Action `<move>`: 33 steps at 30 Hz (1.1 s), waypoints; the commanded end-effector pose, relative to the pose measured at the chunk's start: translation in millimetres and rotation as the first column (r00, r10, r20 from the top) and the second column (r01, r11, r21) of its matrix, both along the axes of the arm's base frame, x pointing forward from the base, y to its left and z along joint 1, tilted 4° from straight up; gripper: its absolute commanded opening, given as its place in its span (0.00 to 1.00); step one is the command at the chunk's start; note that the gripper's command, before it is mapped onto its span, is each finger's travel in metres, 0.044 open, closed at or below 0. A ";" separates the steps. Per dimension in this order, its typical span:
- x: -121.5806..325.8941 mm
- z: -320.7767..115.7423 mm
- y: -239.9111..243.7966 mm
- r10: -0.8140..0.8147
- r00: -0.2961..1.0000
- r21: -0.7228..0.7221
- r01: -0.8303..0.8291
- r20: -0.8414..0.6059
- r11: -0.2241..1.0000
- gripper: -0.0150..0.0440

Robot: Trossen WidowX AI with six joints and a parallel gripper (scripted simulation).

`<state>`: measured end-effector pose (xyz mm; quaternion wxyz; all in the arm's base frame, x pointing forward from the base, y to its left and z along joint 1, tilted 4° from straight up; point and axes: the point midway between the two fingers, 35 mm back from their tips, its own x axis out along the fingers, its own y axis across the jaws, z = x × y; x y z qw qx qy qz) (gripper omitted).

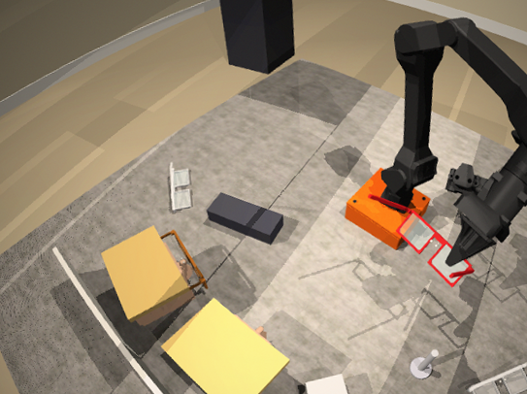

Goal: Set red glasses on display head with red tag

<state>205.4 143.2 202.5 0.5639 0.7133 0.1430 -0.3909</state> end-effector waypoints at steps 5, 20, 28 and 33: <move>1.4 -2.3 -2.2 0.003 1.000 -0.011 -0.004 -0.020 1.000 0.25; 19.9 -27.6 -39.0 0.005 0.968 -0.089 -0.029 -0.253 0.996 0.25; 26.9 -40.2 -59.7 0.020 0.929 -0.090 -0.057 -0.371 0.994 0.25; 30.2 -47.5 -72.6 0.037 0.899 -0.075 -0.077 -0.436 0.994 0.25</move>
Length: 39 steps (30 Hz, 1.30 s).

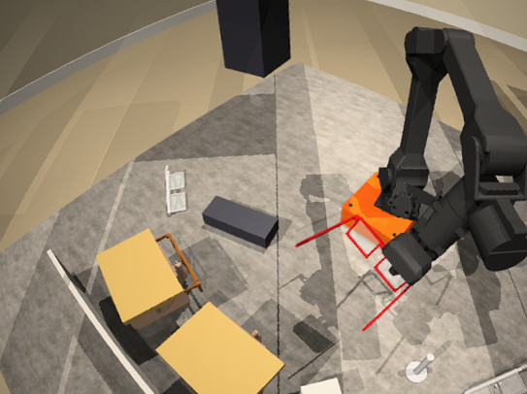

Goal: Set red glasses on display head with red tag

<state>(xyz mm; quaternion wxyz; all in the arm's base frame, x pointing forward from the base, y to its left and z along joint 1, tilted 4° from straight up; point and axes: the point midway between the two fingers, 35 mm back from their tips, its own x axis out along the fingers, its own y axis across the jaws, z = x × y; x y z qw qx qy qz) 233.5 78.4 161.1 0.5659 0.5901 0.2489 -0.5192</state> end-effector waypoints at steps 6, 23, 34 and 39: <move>5.0 -14.1 -23.1 0.033 0.991 0.034 -0.029 -0.127 0.999 0.25; 9.0 -33.0 -65.3 0.123 0.954 0.173 -0.077 -0.273 0.982 0.25; 8.9 -42.1 -92.1 0.198 0.935 0.290 -0.110 -0.295 0.951 0.25; 8.3 -45.2 -103.8 0.231 0.930 0.342 -0.126 -0.285 0.931 0.25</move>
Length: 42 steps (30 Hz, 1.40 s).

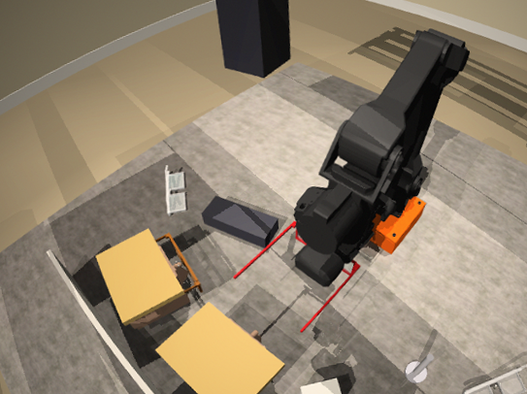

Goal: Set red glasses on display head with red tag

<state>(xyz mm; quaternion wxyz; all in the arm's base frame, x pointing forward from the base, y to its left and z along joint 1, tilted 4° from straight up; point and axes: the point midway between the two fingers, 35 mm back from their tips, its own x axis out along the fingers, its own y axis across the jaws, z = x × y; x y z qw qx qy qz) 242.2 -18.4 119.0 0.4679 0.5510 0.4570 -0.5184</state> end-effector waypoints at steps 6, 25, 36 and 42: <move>0.3 -8.6 -6.4 0.018 1.000 0.063 -0.018 0.002 0.998 0.25; 1.2 -25.7 -5.7 0.017 1.000 0.031 -0.017 -0.003 0.999 0.25; 1.6 -35.7 -5.1 0.017 1.000 0.031 -0.017 -0.003 0.999 0.25; 1.8 -41.1 -5.1 0.017 1.000 0.031 -0.017 -0.003 0.999 0.25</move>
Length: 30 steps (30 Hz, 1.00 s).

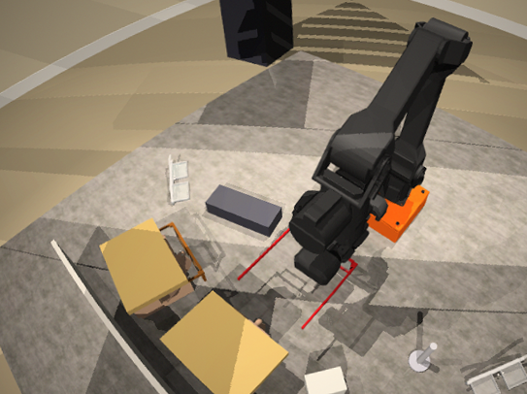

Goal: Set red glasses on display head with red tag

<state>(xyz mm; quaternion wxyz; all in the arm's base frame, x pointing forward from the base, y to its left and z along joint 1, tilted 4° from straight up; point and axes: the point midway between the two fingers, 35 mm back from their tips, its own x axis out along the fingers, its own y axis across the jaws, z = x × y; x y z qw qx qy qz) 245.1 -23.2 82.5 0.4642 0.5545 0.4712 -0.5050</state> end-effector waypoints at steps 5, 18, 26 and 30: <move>-0.9 -9.2 -0.4 -0.004 1.000 -0.003 0.004 -0.005 1.000 0.25; -0.6 -19.1 -1.3 -0.004 1.000 -0.003 0.004 -0.005 1.000 0.25; 4.0 -19.2 -1.9 -0.004 1.000 -0.003 0.004 -0.005 1.000 0.25; 9.6 -19.3 -2.6 -0.005 1.000 -0.004 0.005 -0.001 1.000 0.25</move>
